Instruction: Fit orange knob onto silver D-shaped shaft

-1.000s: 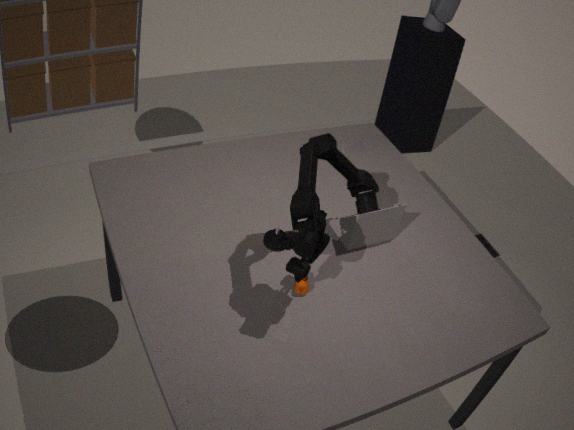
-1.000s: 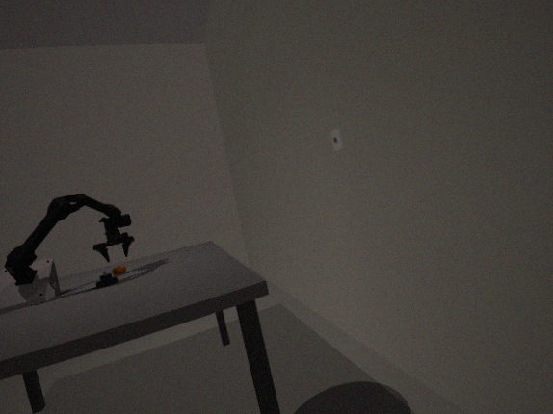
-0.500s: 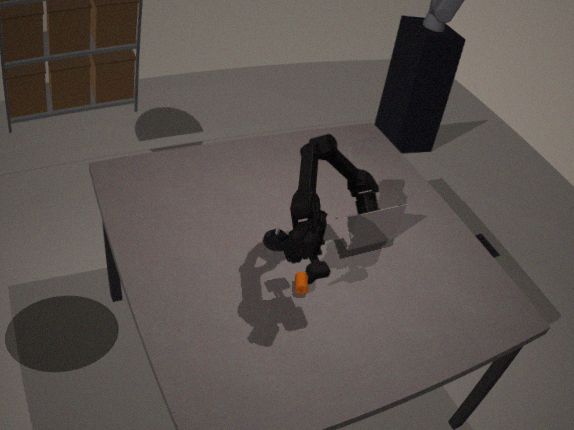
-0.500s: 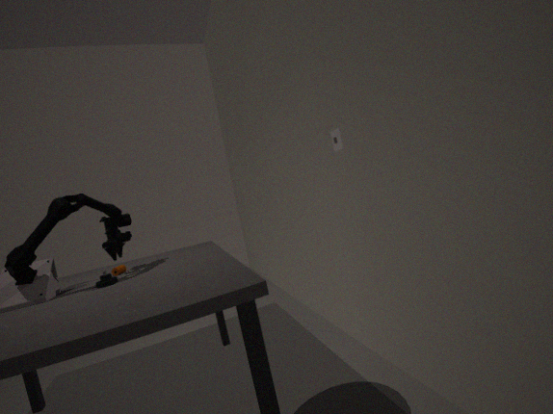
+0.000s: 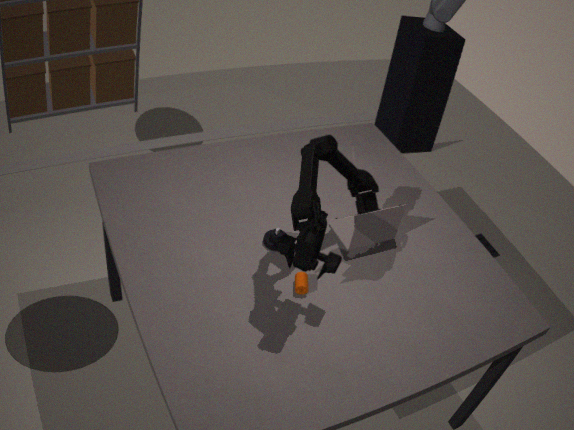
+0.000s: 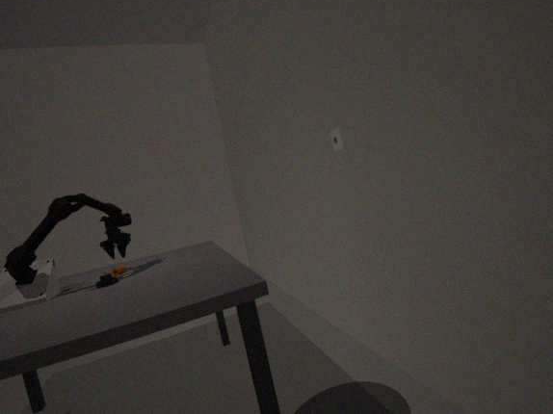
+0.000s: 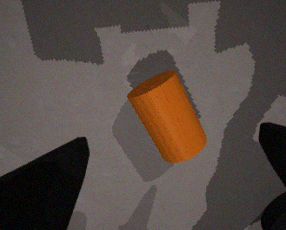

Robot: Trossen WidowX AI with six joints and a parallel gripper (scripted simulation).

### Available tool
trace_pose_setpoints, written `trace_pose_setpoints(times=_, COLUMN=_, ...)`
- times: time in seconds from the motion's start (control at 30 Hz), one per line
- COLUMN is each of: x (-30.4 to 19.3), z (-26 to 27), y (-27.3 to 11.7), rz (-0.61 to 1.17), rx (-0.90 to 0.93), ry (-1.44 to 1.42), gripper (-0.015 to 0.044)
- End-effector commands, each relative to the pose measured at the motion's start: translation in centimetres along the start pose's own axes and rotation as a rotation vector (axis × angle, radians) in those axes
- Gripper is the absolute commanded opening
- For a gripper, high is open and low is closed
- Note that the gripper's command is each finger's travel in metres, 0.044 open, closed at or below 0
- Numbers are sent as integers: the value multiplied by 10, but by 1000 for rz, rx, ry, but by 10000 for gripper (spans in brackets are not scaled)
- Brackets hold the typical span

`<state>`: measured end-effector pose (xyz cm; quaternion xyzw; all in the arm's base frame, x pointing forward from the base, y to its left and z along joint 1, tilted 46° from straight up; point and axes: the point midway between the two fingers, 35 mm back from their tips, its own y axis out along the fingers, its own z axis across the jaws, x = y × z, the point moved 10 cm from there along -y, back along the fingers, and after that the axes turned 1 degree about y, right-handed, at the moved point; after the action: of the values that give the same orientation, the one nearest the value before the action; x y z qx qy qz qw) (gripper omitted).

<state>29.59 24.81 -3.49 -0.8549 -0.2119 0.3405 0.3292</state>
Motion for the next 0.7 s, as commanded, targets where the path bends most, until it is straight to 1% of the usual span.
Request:
trace_pose_setpoints(times=0.0, x=2, z=2, y=-1, rz=3, rx=10, ry=-403, gripper=440)
trace_pose_setpoints(times=0.37, x=2, z=2, y=-1, rz=3, rx=10, ry=-403, gripper=440)
trace_pose_setpoints(times=0.53, x=2, z=3, y=23, rz=4, rx=9, ry=-403, gripper=440)
trace_pose_setpoints(times=0.67, x=2, z=3, y=24, rz=4, rx=9, ry=-403, gripper=440)
